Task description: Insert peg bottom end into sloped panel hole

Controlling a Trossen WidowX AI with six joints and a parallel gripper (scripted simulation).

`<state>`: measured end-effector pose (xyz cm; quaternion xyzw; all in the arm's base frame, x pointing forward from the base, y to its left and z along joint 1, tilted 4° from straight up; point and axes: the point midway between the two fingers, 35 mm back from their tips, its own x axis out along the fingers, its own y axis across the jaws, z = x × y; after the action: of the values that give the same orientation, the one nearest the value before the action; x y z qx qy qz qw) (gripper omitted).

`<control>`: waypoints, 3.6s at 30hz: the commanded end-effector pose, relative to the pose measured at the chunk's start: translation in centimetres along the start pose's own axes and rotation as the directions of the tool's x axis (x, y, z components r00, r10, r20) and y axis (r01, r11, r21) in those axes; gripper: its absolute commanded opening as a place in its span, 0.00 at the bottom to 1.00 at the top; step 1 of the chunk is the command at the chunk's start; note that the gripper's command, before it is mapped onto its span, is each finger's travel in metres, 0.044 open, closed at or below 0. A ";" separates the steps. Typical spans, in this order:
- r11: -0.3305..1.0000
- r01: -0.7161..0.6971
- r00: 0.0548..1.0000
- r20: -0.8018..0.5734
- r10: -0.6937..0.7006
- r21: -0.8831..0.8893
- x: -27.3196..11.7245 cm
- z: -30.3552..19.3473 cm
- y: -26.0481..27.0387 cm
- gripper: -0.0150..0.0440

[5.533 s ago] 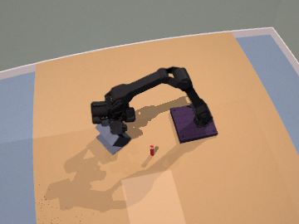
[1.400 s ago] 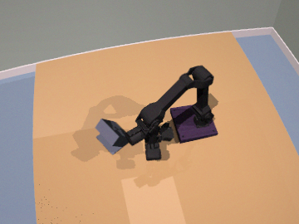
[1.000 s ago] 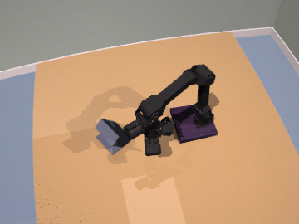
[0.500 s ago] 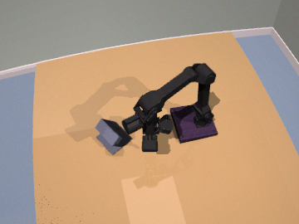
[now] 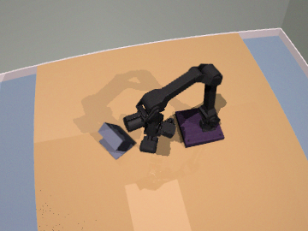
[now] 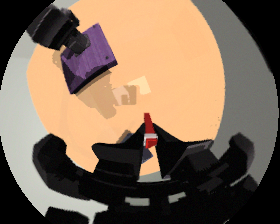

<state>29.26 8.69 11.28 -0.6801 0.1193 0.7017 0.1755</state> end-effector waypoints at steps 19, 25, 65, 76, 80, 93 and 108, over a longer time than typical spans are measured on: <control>0.955 0.109 0.994 -0.011 -0.110 0.276 0.0 -1.5 1.4 0.25; 0.928 0.136 0.990 -0.017 -0.138 0.347 0.0 -2.0 1.8 0.25; 0.613 0.275 0.945 -0.091 -0.314 0.740 -0.2 -4.5 4.9 0.25; 0.497 0.298 0.926 -0.121 -0.357 0.815 -0.4 -5.2 5.9 0.25; 0.452 0.304 0.919 -0.133 -0.371 0.838 -0.4 -5.4 6.2 0.25; 0.303 0.316 0.893 -0.174 -0.416 0.899 -0.6 -6.1 7.4 0.25; 0.125 0.315 0.858 -0.226 -0.461 0.941 -1.0 -6.7 8.8 0.25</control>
<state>31.75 -1.92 11.10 -0.4004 0.3298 0.4564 0.7229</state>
